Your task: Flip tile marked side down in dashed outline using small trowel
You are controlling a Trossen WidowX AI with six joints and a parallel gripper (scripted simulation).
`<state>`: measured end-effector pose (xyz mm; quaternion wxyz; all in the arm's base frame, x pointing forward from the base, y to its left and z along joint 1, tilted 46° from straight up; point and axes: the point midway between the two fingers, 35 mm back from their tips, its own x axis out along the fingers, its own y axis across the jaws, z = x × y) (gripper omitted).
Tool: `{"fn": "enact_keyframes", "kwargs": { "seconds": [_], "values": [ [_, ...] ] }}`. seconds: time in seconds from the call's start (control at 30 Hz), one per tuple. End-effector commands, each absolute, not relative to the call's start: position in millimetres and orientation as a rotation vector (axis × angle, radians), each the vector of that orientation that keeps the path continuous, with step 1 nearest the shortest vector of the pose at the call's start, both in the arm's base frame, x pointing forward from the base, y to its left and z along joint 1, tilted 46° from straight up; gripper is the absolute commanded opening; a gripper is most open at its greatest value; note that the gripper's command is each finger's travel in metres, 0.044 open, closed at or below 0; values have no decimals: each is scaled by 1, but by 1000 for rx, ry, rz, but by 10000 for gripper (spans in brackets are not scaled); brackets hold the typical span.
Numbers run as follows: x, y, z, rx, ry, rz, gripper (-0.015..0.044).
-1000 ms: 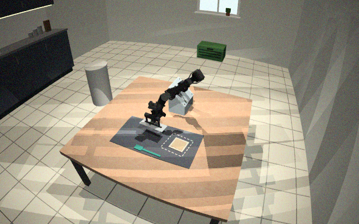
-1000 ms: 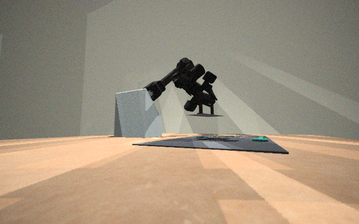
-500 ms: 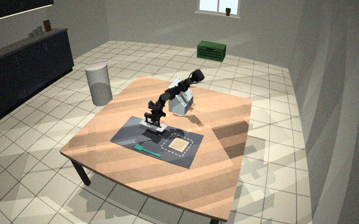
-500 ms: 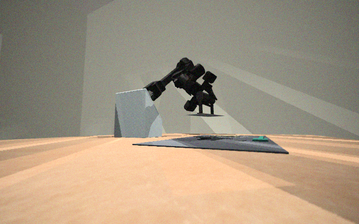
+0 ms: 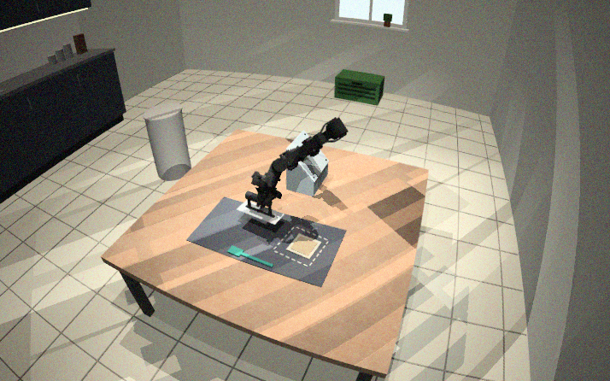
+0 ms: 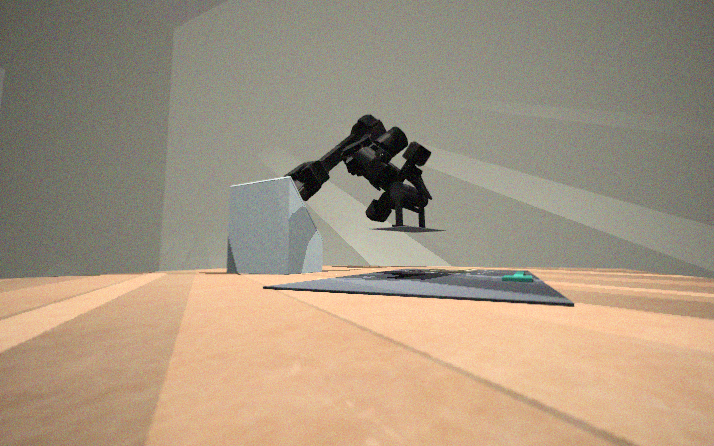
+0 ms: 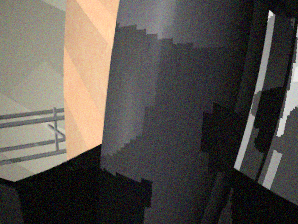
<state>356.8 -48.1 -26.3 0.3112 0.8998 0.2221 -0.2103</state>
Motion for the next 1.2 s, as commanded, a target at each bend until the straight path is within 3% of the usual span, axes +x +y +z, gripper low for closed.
{"fn": "enact_keyframes", "kwargs": {
  "seconds": [0.0, 0.57, 1.17],
  "values": [
    [357, -48, -26, 2375, 586, -555, 0],
    [380, -101, -112, 2487, 376, -1093, 0],
    [374, -143, -194, 2448, 105, -1581, 0]
  ]
}}
